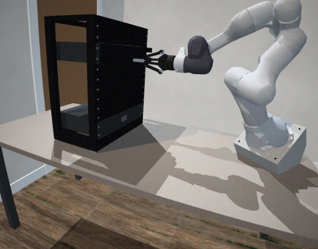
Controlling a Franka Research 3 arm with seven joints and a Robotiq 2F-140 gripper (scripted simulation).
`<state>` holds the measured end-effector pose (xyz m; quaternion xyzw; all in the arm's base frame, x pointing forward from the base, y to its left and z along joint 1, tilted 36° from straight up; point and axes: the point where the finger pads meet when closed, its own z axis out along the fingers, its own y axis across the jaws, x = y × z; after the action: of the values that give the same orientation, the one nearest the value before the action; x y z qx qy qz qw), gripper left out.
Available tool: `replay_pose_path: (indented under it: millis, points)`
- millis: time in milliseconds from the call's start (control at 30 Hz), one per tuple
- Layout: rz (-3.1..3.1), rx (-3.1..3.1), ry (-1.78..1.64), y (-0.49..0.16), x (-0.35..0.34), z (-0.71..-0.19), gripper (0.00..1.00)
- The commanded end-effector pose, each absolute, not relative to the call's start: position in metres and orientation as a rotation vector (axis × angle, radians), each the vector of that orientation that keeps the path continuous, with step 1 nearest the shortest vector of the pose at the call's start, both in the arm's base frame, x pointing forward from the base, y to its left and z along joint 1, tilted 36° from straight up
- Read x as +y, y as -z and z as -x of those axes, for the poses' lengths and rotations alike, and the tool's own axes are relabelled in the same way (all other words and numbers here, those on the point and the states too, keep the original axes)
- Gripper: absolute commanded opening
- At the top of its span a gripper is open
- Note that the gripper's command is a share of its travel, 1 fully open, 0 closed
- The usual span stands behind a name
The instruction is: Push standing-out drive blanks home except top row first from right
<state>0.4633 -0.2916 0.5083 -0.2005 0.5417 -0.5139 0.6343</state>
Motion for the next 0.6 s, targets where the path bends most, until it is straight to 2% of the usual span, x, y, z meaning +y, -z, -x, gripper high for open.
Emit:
replay_pose_path:
  millis: [0,567]
  points:
    - [0.447,1.23,1.187,-0.5152,-0.2967,-0.463,0.0]
    - [0.447,1.23,1.187,-0.5171,-0.2983,-0.4651,0.0]
